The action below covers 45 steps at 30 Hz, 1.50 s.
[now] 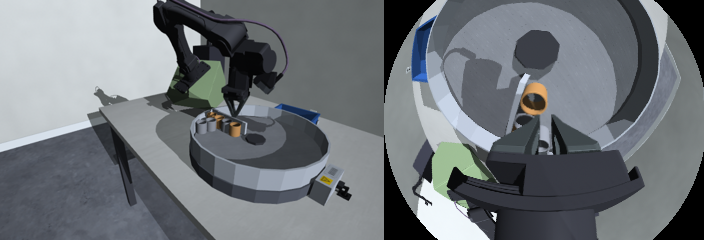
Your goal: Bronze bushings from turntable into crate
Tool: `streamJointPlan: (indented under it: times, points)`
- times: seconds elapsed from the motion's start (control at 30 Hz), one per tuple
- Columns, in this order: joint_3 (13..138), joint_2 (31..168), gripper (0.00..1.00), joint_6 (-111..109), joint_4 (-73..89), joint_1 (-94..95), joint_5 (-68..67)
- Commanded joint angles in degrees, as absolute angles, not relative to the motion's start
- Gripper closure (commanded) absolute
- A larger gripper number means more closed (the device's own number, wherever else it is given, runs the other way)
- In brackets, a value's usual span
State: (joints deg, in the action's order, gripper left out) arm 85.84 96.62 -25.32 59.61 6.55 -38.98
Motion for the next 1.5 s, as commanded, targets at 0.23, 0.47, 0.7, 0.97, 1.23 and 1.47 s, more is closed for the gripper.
streamJointPlan:
  times: [0.23,0.47,0.7,0.97,1.23,1.47]
  points:
    - [84.68,94.41,0.85,-24.8,58.55,8.34,-39.03]
    - [85.2,94.37,0.85,-24.81,58.54,8.34,-39.02]
    - [85.2,94.37,0.85,-24.81,58.54,8.34,-39.02]
    - [85.2,94.37,0.85,-24.81,58.54,8.34,-39.02]
    - [85.2,94.37,0.85,-24.81,58.54,8.34,-39.02]
    - [83.34,95.14,0.85,-26.37,56.8,7.34,-38.27]
